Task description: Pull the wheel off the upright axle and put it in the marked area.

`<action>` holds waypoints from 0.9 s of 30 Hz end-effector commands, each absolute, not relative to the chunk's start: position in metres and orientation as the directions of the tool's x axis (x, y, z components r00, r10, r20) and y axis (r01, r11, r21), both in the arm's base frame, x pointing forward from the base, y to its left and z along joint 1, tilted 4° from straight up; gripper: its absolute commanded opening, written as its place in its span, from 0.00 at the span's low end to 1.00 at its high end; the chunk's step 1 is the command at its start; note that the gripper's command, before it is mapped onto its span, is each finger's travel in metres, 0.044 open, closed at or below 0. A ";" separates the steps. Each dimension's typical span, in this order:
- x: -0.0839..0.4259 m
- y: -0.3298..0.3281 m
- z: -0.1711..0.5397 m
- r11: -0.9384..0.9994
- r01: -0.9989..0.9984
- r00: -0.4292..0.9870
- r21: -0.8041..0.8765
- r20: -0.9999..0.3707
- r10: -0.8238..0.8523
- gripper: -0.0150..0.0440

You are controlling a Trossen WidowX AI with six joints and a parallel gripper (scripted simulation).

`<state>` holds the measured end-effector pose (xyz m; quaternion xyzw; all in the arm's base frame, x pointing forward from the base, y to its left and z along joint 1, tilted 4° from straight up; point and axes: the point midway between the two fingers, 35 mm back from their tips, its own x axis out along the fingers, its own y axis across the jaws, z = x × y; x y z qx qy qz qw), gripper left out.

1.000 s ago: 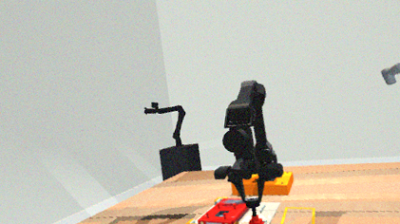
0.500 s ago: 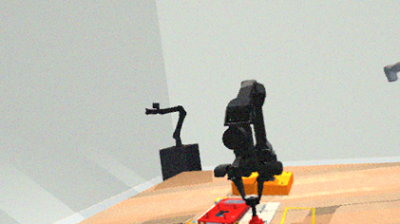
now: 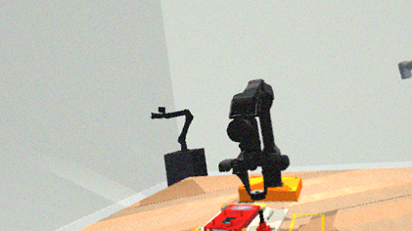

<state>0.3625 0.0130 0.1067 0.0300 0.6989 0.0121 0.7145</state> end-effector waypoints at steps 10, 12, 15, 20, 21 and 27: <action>0.346 0.054 0.111 0.998 0.023 0.024 0.062 -0.998 0.062 0.25; 0.342 0.062 0.112 0.998 0.023 0.024 0.063 -0.998 0.062 0.25; 0.336 0.073 0.114 0.998 0.022 0.025 0.064 -0.998 0.063 0.25; 0.325 0.091 0.116 0.998 0.021 0.026 0.066 -0.998 0.066 0.25; 0.323 0.095 0.116 0.998 0.021 0.026 0.067 -0.997 0.066 0.25; 0.308 0.115 0.119 0.997 0.021 0.027 0.070 -0.997 0.069 0.25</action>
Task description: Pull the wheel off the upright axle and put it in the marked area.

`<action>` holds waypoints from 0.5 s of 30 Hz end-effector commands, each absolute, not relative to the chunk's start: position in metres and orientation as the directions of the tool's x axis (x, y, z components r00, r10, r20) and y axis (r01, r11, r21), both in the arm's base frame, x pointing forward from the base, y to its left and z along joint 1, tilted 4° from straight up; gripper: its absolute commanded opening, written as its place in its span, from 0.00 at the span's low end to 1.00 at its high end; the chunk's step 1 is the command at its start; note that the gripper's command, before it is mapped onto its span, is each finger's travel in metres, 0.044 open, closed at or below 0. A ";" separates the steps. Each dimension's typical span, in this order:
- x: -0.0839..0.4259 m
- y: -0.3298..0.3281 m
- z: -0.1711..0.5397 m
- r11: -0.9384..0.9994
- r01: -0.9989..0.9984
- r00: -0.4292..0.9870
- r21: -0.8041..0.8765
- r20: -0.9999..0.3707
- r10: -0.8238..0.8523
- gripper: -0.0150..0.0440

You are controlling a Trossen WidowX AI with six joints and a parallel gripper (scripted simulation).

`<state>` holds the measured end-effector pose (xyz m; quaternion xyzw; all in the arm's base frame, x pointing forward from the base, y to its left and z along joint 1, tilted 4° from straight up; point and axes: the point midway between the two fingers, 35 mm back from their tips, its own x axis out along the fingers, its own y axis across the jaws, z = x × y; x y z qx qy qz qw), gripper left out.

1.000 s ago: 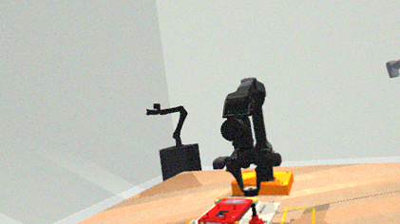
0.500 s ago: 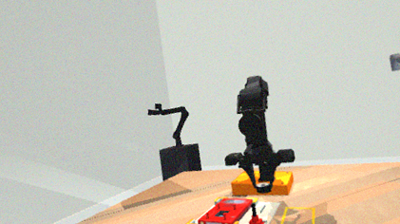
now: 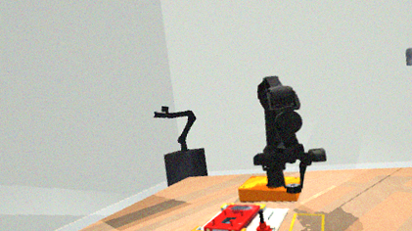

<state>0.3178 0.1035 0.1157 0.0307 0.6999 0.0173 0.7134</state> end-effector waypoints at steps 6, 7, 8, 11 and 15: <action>0.304 0.120 0.118 0.997 0.021 0.028 0.071 -0.997 0.070 0.25; 0.304 0.120 0.116 0.997 0.021 0.028 0.071 -0.997 0.070 0.25; 0.304 0.120 0.114 0.997 0.021 0.028 0.071 -0.997 0.070 0.25; 0.305 0.121 0.105 0.997 0.021 0.028 0.071 -0.997 0.070 0.25; 0.305 0.121 0.099 0.997 0.021 0.028 0.071 -0.997 0.070 0.25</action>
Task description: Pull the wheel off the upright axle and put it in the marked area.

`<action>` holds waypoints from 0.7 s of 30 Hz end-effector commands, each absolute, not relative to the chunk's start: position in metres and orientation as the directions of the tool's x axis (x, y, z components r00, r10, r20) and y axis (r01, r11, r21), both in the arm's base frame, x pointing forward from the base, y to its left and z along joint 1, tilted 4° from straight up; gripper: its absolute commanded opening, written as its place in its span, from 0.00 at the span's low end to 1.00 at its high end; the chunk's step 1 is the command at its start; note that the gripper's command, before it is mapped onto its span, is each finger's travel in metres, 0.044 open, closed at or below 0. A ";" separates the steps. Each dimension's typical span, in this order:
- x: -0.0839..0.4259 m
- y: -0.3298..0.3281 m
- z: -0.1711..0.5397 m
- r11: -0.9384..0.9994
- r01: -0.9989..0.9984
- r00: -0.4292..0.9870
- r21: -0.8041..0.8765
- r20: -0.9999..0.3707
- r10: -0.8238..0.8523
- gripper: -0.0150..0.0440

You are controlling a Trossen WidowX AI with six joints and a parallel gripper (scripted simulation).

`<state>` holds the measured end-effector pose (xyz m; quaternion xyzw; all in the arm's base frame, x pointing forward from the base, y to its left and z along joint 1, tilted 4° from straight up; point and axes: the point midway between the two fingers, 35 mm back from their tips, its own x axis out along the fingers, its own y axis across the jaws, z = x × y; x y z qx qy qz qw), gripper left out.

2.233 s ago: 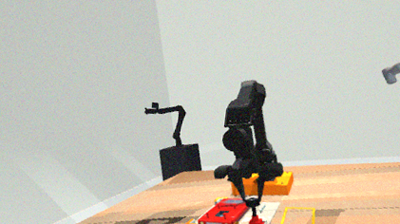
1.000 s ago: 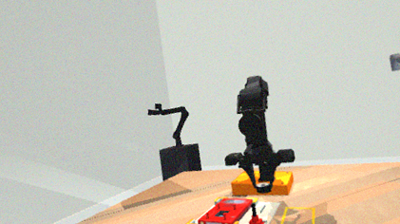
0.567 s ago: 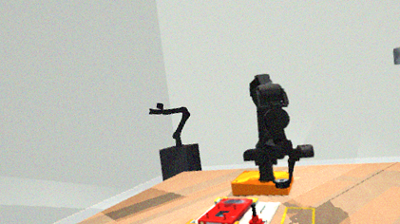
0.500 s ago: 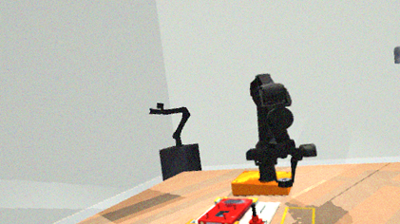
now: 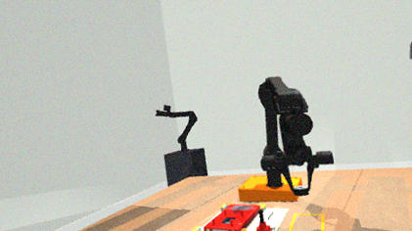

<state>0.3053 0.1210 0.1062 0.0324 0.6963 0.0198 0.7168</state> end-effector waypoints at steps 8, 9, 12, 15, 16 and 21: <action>0.309 0.125 0.061 0.997 0.021 0.028 0.071 -0.997 0.070 0.25; 0.309 0.125 0.054 0.997 0.021 0.028 0.071 -0.997 0.070 0.25; 0.308 0.126 0.036 0.997 0.021 0.027 0.071 -0.997 0.070 0.25; 0.307 0.127 0.019 0.997 0.021 0.027 0.071 -0.997 0.070 0.25; 0.307 0.127 0.016 0.997 0.021 0.027 0.071 -0.997 0.070 0.25; 0.307 0.127 0.015 0.997 0.021 0.027 0.071 -0.997 0.070 0.25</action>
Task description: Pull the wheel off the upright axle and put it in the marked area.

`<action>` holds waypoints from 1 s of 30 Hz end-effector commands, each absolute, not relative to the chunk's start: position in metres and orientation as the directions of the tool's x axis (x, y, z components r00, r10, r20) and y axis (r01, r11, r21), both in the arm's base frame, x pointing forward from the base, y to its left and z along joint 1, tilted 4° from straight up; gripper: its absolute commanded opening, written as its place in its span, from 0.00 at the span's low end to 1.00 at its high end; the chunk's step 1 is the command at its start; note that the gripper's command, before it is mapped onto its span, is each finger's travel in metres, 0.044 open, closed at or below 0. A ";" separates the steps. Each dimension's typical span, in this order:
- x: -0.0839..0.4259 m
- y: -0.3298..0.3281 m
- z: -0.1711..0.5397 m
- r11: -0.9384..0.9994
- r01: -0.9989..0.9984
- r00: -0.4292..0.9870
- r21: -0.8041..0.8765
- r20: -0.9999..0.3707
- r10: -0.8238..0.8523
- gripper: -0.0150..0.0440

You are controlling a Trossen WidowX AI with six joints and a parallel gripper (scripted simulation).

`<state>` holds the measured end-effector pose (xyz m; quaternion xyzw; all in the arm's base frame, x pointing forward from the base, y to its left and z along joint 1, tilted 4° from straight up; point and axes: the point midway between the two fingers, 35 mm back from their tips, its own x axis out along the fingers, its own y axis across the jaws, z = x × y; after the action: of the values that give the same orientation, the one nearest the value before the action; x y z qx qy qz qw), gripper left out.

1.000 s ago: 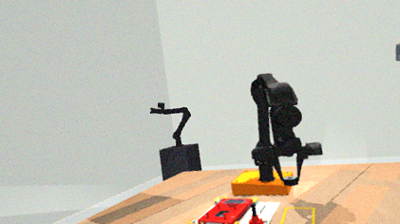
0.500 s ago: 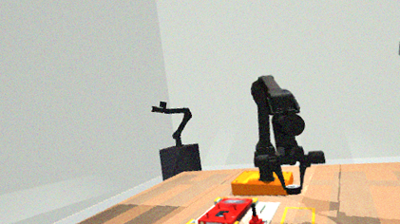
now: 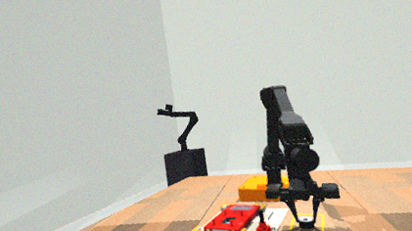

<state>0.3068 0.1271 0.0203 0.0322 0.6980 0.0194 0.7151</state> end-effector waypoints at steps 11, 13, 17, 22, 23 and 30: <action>0.308 0.128 0.018 0.997 0.017 0.029 0.075 -0.997 0.074 0.61; 0.308 0.128 0.018 0.997 0.017 0.029 0.075 -0.997 0.074 0.70; 0.308 0.127 0.036 0.997 0.018 0.029 0.074 -0.997 0.073 0.76; 0.306 0.124 0.076 0.997 0.021 0.028 0.071 -0.997 0.070 0.76; 0.306 0.123 0.078 0.997 0.021 0.028 0.071 -0.997 0.070 0.76; 0.289 0.116 0.083 0.997 0.023 0.026 0.073 -0.997 0.072 0.94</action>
<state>0.3042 0.1233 0.0722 0.0353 0.6966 0.0172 0.7164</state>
